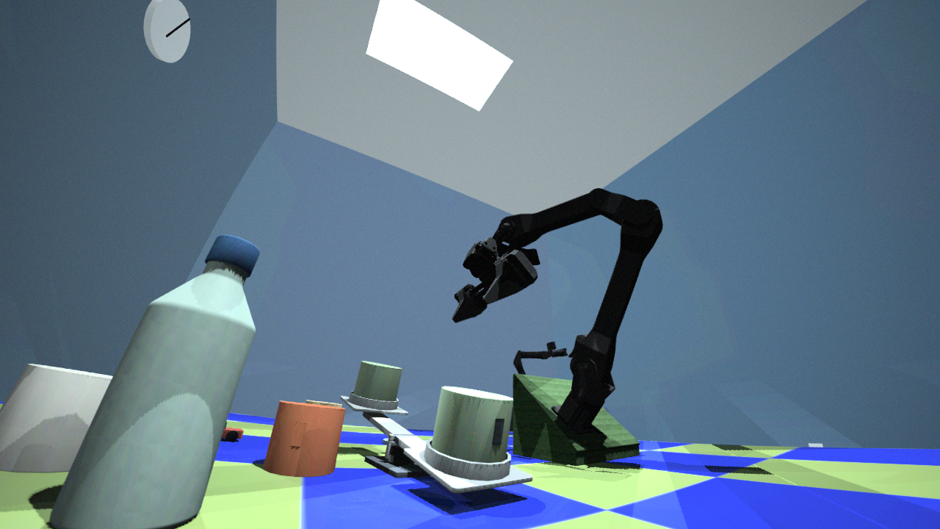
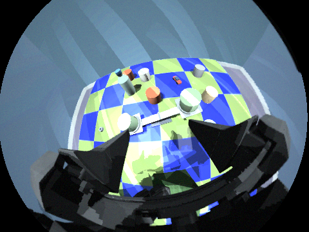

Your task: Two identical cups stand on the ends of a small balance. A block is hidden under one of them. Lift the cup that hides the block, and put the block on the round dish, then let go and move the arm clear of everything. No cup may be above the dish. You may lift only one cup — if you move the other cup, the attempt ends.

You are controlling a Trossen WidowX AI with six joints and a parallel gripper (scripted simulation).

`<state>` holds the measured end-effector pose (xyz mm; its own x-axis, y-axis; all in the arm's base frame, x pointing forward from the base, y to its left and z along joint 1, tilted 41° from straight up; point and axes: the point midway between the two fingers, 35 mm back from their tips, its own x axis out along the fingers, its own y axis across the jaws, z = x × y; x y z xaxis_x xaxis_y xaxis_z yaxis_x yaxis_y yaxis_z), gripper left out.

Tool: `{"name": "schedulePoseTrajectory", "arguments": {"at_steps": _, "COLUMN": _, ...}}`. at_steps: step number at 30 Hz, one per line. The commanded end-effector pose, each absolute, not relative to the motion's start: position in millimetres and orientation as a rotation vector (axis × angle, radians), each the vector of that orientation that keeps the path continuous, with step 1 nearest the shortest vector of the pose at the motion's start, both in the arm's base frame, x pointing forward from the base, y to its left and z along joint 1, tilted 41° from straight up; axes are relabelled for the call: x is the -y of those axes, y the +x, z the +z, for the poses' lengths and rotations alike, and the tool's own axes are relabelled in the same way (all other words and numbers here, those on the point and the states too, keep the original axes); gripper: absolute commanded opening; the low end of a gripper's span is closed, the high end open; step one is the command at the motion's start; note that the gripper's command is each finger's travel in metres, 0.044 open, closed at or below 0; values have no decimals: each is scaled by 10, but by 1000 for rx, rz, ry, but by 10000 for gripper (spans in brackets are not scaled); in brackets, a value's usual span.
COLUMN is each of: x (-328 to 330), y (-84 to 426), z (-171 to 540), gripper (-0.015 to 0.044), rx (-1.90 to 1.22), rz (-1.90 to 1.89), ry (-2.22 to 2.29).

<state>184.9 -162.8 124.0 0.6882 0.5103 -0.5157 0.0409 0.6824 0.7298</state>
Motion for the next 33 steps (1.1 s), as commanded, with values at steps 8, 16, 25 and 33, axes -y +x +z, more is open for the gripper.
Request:
{"name": "schedulePoseTrajectory", "arguments": {"at_steps": 8, "x": 1389, "y": 2153, "z": 1271, "gripper": 440, "rx": -1016, "rz": 234, "ry": 1063}}
{"name": "schedulePoseTrajectory", "arguments": {"at_steps": 16, "x": 1159, "y": 2372, "z": 1300, "gripper": 440, "rx": -1192, "rz": 138, "ry": 1232}}
{"name": "schedulePoseTrajectory", "arguments": {"at_steps": 25, "x": 863, "y": 2588, "z": 1340, "gripper": 440, "rx": -1375, "rz": -32, "ry": 1400}}
{"name": "schedulePoseTrajectory", "arguments": {"at_steps": 33, "x": 583, "y": 2739, "z": 1378, "gripper": 440, "rx": -1511, "rz": -239, "ry": 1540}}
